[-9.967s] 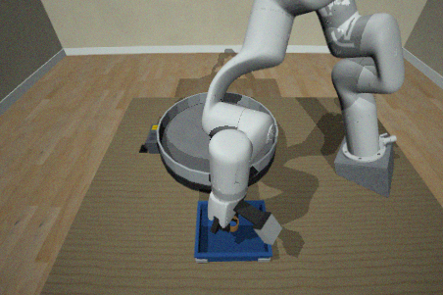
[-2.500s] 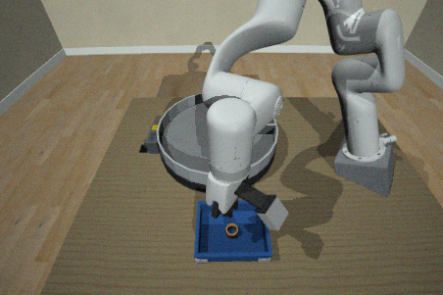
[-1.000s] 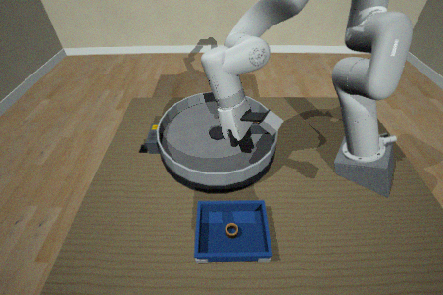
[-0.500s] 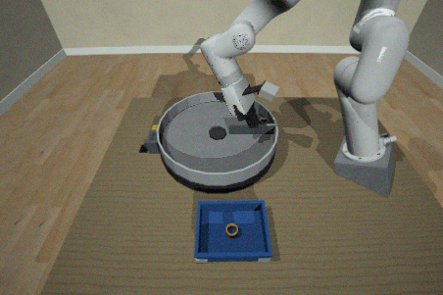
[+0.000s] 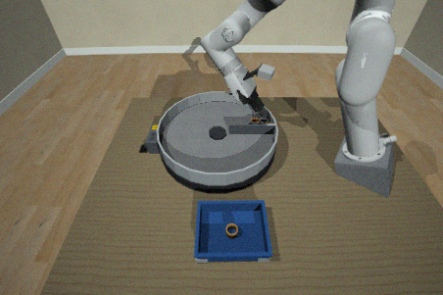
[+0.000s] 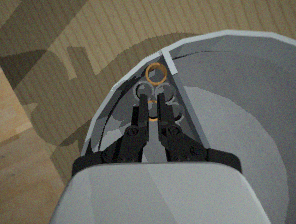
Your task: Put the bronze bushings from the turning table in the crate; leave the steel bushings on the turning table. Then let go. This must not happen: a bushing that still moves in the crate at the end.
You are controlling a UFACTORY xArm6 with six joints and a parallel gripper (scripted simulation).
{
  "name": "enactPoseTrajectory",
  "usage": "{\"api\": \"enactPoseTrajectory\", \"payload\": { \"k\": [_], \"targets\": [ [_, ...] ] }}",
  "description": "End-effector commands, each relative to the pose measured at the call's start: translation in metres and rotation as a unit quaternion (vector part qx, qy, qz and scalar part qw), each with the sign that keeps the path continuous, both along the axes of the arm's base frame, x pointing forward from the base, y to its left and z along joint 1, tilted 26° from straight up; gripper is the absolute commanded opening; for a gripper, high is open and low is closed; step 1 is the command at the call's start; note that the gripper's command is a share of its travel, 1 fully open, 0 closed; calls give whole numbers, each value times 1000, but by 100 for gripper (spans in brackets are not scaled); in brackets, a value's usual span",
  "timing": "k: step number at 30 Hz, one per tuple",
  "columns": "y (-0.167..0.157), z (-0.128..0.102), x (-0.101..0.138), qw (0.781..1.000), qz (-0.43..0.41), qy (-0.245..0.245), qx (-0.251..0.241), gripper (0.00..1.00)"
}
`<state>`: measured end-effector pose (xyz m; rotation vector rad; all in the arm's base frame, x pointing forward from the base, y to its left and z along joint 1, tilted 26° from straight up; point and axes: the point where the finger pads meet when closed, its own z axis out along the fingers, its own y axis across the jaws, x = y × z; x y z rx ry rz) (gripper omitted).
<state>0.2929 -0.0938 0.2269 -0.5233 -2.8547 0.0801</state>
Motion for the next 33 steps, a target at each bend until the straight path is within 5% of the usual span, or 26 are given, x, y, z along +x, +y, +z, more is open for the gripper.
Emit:
{"api": "enactPoseTrajectory", "payload": {
  "k": [1, 33],
  "targets": [
    [-10, 3, -2, 1000, 2, 7, 3, 10],
    [-13, 3, -3, 1000, 2, 9, 4, 10]
  ]
}}
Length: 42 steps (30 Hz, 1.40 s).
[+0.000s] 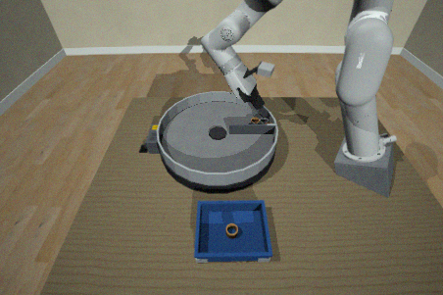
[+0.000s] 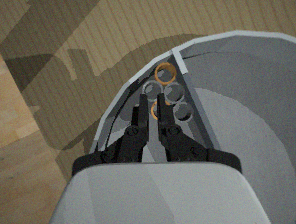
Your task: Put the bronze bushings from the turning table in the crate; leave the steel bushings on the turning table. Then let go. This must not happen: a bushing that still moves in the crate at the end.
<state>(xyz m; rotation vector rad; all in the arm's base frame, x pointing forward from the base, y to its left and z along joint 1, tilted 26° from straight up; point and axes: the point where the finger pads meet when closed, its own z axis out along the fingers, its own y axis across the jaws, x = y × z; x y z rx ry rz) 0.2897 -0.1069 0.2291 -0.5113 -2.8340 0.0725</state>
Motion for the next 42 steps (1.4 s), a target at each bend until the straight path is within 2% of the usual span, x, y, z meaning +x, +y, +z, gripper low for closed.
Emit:
{"api": "enactPoseTrajectory", "payload": {
  "k": [1, 8, 12, 16, 32, 42],
  "targets": [
    [0, 1, 1, 1000, 0, -2, 0, 10],
    [-1, 0, 1, 1000, 0, -2, 0, 10],
    [-4, -15, 8, 1000, 0, -2, 0, 10],
    [-5, -19, 9, 1000, 0, -2, 0, 10],
    [-6, -20, 10, 1000, 0, -2, 0, 10],
    [-9, -33, 15, 1000, 0, -2, 0, 10]
  ]
}}
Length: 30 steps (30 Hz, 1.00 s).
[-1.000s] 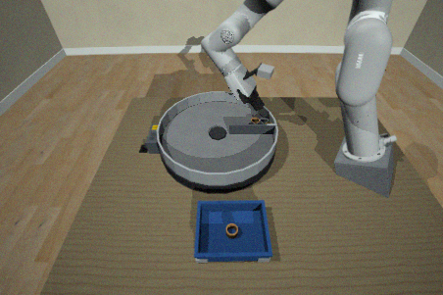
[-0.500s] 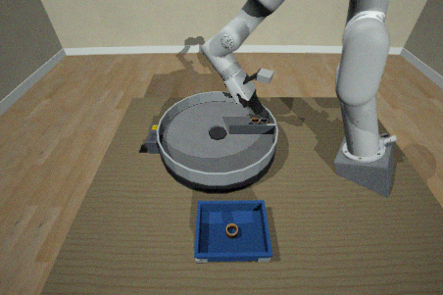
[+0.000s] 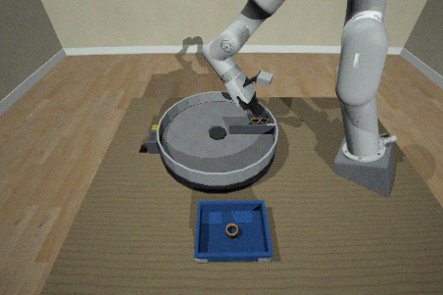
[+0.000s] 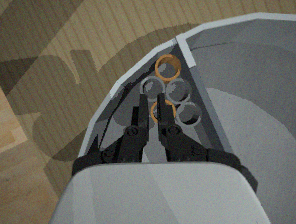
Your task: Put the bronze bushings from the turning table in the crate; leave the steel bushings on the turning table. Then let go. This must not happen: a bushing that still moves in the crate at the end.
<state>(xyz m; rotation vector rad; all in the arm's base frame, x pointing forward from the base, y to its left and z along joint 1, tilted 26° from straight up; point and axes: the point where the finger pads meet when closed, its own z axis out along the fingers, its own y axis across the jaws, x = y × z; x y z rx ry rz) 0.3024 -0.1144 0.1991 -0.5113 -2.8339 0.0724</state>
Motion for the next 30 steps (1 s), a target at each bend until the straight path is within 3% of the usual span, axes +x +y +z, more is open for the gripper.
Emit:
{"api": "enactPoseTrajectory", "payload": {
  "k": [1, 30],
  "targets": [
    [-2, -5, 3, 1000, 0, -2, -1, 10],
    [-5, -18, 9, 1000, 0, -2, -1, 10]
  ]
}}
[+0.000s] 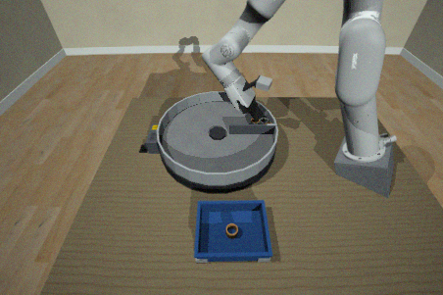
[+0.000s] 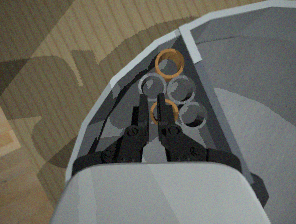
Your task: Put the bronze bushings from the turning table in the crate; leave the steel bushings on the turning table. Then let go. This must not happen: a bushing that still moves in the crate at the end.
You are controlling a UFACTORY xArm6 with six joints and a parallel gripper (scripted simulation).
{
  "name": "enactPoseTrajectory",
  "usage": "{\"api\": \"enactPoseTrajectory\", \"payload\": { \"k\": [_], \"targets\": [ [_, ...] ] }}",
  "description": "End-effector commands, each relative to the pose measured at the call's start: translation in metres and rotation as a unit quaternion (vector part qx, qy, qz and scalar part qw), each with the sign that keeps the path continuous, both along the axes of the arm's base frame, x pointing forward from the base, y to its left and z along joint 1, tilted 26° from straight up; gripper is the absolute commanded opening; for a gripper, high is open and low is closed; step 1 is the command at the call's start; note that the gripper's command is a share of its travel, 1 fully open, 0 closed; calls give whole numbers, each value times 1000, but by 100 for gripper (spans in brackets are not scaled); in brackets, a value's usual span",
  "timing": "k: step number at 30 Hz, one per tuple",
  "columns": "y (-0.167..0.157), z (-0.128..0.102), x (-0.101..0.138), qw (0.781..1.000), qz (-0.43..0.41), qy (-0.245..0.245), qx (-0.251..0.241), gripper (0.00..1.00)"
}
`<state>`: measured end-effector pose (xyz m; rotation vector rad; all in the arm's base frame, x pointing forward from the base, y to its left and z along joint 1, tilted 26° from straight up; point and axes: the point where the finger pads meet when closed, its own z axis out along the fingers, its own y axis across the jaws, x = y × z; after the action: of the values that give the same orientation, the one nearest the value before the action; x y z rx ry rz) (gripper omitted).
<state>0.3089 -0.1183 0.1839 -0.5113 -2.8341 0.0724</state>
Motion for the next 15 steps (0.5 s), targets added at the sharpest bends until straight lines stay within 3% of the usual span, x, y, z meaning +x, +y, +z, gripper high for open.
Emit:
{"api": "enactPoseTrajectory", "payload": {
  "k": [1, 13, 14, 15],
  "targets": [
    [-1, -3, 3, 1000, 0, -2, -1, 10],
    [-1, -3, 3, 1000, 0, -2, -1, 10],
    [-1, -3, 3, 1000, 0, -2, -1, 0],
    [-1, -3, 3, 1000, 0, -2, -1, 0]
  ]
}}
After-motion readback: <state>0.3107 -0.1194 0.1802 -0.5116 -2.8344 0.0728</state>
